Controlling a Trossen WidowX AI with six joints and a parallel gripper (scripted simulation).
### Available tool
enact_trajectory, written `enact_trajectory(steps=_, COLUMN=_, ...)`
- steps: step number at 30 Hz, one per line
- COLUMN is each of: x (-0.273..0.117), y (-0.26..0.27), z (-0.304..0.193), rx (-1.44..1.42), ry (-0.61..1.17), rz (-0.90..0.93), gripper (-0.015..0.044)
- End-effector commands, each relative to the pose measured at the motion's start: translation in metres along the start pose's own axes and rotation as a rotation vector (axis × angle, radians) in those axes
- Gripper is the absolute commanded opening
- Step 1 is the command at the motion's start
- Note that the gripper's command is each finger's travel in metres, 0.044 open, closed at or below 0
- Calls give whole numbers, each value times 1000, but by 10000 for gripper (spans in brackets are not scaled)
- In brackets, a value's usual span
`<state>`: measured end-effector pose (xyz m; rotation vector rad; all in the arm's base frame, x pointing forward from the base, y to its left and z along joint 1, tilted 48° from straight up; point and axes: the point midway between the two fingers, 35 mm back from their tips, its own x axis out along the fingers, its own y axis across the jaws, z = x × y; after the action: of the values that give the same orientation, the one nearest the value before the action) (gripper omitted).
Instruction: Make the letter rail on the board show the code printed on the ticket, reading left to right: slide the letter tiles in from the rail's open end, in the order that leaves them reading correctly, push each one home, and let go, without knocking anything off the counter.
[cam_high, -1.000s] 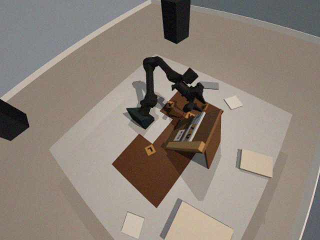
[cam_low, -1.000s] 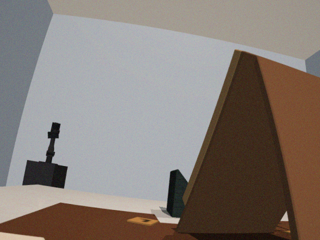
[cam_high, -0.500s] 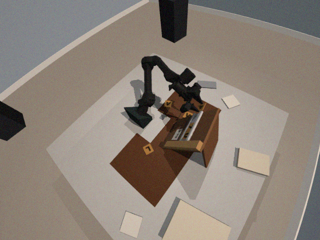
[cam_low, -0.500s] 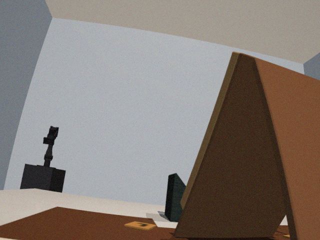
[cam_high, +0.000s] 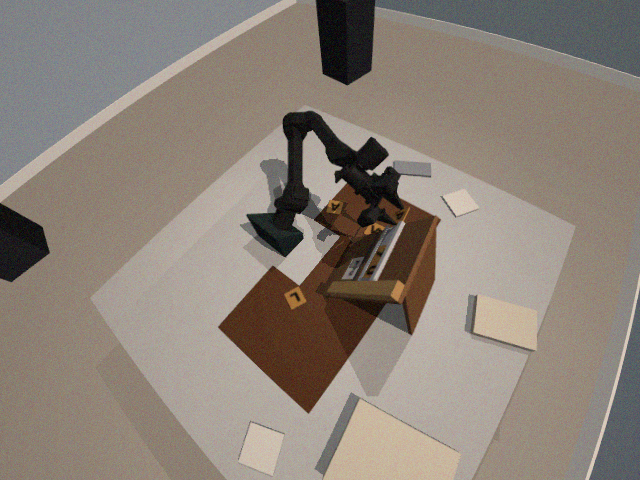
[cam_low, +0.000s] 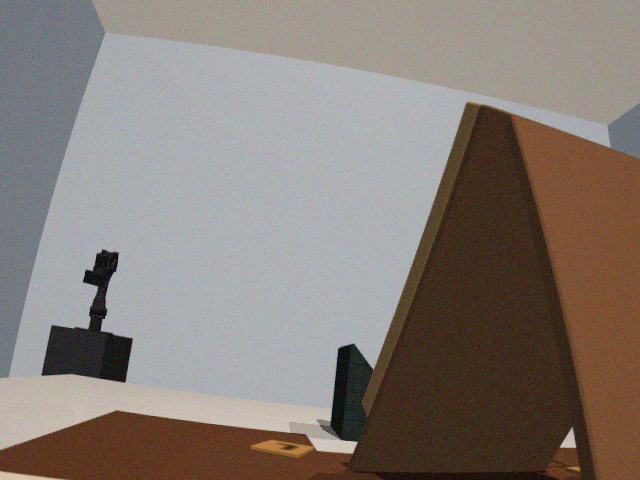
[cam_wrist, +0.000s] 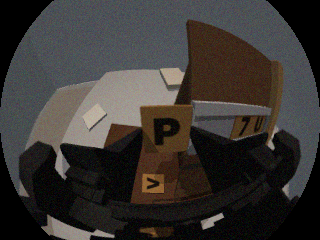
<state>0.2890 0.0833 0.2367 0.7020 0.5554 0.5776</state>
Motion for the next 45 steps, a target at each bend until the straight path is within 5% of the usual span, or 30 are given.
enact_trajectory(steps=1, x=0, y=-4, z=-2, rx=1, ry=3, rz=0, gripper=0)
enact_trajectory(steps=45, x=0, y=-26, z=-2, rx=0, ry=4, rz=-1, gripper=0)
